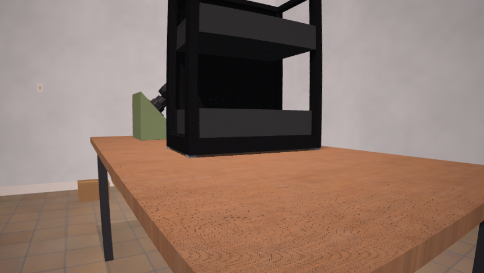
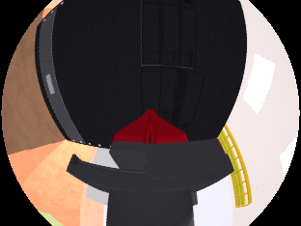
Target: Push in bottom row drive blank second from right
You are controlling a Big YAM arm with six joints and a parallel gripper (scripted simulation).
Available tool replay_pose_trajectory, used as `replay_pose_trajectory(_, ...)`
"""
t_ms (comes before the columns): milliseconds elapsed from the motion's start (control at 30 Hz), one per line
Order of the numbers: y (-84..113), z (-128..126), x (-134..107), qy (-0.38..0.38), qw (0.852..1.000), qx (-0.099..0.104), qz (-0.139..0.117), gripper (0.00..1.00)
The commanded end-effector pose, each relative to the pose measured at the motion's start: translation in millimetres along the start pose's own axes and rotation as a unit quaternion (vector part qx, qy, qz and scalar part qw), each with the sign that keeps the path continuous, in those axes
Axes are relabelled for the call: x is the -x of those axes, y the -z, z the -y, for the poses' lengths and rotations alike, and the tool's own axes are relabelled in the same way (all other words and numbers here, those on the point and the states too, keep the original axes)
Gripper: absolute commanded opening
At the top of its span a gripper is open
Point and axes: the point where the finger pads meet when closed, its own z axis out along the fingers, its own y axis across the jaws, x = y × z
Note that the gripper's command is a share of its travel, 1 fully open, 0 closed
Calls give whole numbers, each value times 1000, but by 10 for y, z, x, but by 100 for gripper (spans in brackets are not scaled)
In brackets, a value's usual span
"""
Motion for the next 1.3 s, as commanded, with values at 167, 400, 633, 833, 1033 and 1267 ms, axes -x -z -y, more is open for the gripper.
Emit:
replay_pose_trajectory(167,-55,156,202,0,1000,-11,16,0)
replay_pose_trajectory(400,-76,161,209,1,1000,-13,18,0)
replay_pose_trajectory(633,-76,161,209,1,1000,-13,18,0)
replay_pose_trajectory(833,-122,164,223,1,1000,-13,20,0)
replay_pose_trajectory(1033,-244,178,242,2,1000,-16,24,0)
replay_pose_trajectory(1267,-347,146,215,0,1000,-10,18,0)
